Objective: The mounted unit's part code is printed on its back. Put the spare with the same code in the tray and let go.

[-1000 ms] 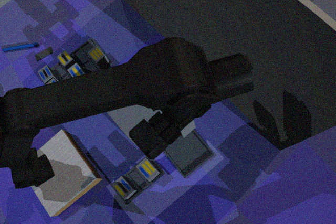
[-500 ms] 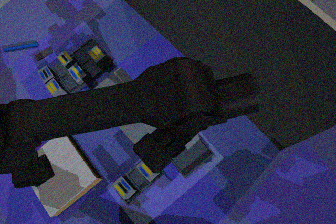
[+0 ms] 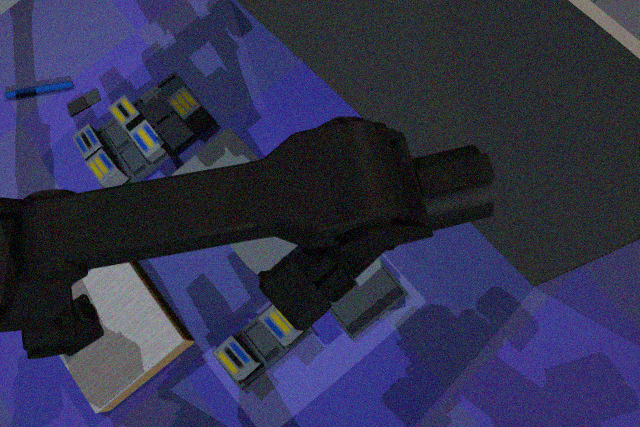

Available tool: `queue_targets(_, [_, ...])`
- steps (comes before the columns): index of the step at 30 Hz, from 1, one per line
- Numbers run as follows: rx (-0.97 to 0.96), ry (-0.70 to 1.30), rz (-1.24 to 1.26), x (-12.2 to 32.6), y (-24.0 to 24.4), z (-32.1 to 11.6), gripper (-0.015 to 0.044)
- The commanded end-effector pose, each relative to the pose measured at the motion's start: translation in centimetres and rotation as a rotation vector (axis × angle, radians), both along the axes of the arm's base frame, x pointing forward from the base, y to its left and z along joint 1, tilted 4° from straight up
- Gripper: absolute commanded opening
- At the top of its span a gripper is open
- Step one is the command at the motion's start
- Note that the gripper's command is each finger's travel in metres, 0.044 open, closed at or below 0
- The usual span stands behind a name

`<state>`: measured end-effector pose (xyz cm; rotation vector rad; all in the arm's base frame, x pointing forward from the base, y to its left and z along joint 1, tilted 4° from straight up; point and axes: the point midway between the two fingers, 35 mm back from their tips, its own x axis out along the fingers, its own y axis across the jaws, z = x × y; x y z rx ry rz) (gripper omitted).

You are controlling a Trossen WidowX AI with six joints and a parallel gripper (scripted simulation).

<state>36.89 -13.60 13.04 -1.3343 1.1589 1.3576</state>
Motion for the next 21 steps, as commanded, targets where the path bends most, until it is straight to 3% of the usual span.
queue_targets(1, [-0.002,0.002,0.006,0.0,-0.1,-0.4,0.0000])
queue_targets(21, [-0.002,0.002,0.006,0.2,-0.2,-2.0,0.0000])
